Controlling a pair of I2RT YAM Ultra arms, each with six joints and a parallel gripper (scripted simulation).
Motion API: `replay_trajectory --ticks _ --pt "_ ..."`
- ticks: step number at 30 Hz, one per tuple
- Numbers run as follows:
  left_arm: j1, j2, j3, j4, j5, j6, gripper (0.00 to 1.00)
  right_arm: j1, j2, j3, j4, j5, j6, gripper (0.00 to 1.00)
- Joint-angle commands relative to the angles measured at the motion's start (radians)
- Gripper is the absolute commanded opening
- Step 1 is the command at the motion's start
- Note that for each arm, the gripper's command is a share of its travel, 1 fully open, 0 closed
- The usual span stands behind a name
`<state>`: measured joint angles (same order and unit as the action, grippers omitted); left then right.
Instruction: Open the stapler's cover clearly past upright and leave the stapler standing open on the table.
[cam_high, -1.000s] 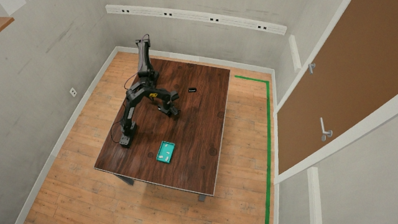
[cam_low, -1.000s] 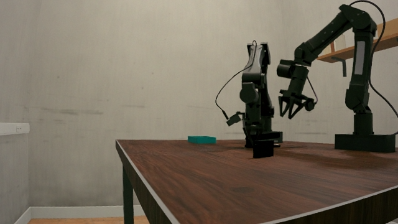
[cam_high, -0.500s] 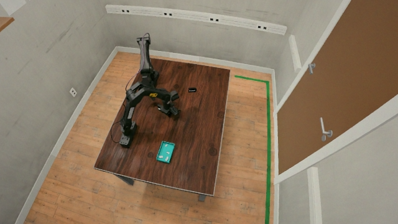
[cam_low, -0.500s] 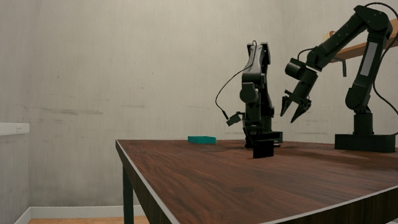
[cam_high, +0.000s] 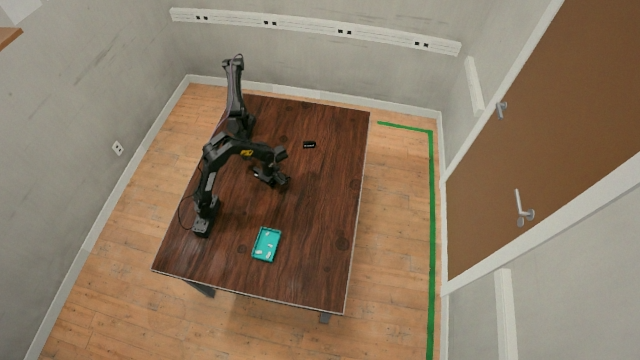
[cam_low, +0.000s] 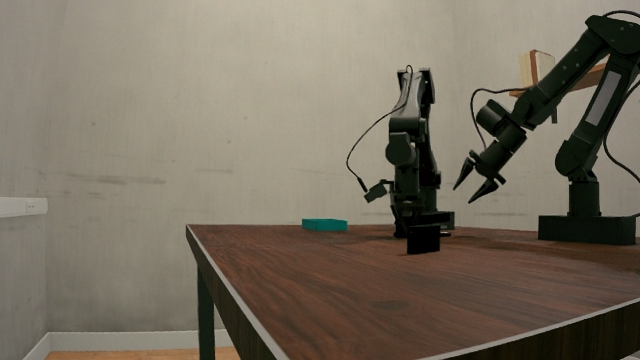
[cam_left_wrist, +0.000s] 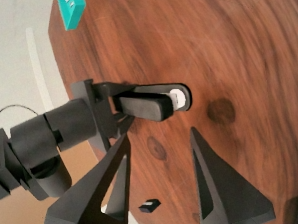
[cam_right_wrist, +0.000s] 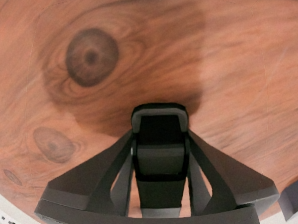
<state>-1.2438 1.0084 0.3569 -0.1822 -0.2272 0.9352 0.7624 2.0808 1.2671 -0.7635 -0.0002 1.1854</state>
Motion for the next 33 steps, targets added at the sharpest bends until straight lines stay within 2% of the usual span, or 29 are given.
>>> replay_trajectory --ticks 1,13,15,16,25,30,32,33 --pt "-0.035 -0.041 -0.056 0.118 -0.074 -0.192 0.50 -0.001 -0.014 -0.001 0.006 0.000 0.003 0.33" --pt "-0.189 0.003 -0.200 0.370 -0.309 -0.602 0.50 -0.001 -0.014 -0.001 0.006 0.000 0.003 0.33" --pt "-0.189 0.003 -0.200 0.370 -0.309 -0.602 0.50 -0.001 -0.014 -0.001 0.006 0.000 0.003 0.33" --pt "-0.215 0.026 -0.208 0.408 -0.359 -0.661 0.50 -0.001 -0.014 -0.001 0.006 0.000 0.003 0.33" --pt "-0.342 0.189 -0.241 0.591 -0.564 -1.013 0.50 -0.001 -0.014 -0.001 0.006 0.000 0.003 0.33" --pt "-0.409 0.314 -0.226 0.654 -0.679 -1.217 0.50 -0.001 -0.014 -0.001 0.006 0.000 0.003 0.33" --pt "-0.409 0.314 -0.226 0.654 -0.679 -1.217 0.50 -0.001 -0.014 -0.001 0.006 0.000 0.003 0.33" --pt "-0.430 0.360 -0.218 0.649 -0.727 -1.279 0.50 -0.001 -0.014 -0.001 0.006 0.000 0.003 0.33"
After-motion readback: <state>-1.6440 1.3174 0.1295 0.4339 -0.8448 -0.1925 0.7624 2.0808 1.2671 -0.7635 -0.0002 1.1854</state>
